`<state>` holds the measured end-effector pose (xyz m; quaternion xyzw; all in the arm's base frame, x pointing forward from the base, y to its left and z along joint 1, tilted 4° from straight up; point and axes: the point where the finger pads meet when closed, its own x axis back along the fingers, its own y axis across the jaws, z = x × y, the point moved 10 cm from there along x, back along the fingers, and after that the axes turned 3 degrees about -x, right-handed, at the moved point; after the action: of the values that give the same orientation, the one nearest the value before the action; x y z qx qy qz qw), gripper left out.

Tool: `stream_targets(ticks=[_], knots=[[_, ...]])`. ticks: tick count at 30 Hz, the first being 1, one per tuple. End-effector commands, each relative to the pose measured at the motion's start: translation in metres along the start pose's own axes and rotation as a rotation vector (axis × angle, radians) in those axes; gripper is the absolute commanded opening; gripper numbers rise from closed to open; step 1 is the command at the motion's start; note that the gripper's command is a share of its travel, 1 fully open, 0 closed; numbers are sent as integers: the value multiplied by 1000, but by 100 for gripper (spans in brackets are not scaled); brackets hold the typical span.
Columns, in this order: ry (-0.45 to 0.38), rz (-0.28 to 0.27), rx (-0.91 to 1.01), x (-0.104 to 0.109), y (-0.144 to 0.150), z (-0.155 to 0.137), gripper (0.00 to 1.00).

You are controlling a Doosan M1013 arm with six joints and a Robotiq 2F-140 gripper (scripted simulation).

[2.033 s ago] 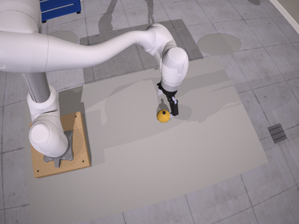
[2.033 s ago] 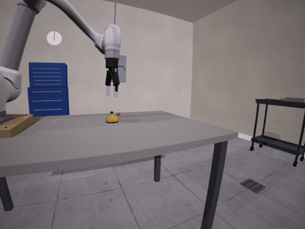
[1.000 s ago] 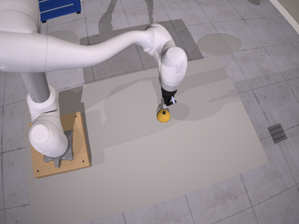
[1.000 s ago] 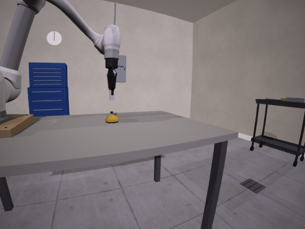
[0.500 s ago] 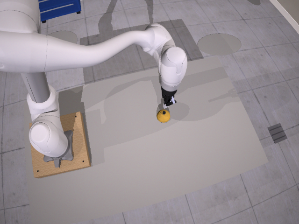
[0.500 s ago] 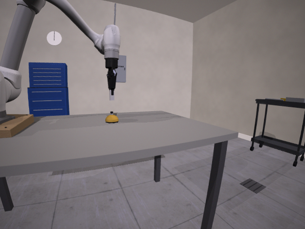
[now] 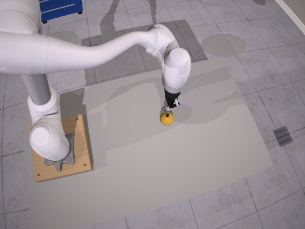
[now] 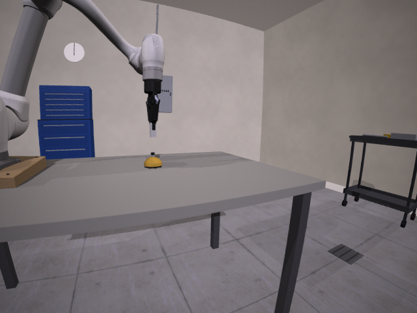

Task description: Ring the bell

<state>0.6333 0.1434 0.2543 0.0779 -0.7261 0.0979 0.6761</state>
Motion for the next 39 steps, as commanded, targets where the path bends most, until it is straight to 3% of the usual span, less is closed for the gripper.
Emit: stream_targets(ticks=[1, 27, 39], knots=[[0, 0, 0, 0, 0, 0, 0], [12, 10, -5, -4, 1, -1, 0], [15, 12, -6, -21, 3, 0, 0]])
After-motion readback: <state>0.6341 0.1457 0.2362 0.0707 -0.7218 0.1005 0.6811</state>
